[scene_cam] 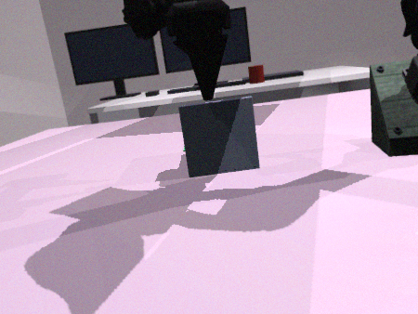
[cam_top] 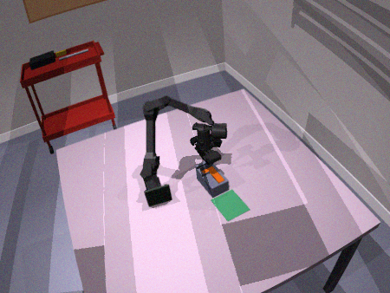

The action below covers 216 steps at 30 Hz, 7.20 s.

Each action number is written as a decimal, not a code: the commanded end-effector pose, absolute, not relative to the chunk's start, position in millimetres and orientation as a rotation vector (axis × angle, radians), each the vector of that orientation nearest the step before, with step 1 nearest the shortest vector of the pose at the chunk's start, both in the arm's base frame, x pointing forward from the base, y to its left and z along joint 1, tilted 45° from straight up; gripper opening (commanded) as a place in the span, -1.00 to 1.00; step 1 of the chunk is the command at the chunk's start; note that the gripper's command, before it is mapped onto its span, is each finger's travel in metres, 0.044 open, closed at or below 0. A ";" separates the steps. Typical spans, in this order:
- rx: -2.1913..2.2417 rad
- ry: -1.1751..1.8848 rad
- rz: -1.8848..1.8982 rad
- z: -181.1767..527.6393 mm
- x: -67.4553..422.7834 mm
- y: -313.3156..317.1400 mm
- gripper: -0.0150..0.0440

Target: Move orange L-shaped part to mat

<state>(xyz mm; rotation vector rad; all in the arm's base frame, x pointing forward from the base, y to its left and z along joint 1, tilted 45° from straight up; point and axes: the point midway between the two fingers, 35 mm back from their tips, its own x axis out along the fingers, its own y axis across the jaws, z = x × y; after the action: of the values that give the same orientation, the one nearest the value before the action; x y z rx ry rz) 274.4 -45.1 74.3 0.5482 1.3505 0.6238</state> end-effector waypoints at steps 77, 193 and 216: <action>0.560 1.356 0.629 110.4 265.0 -77.7 0.12; 1.757 1.648 -0.603 7.7 292.1 -81.1 -0.06; 1.761 1.651 -0.604 14.6 290.3 -87.6 -0.49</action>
<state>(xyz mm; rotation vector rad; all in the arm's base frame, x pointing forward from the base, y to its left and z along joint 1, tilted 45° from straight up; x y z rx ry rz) 289.2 -83.0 10.2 1.7648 1.6570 -0.6076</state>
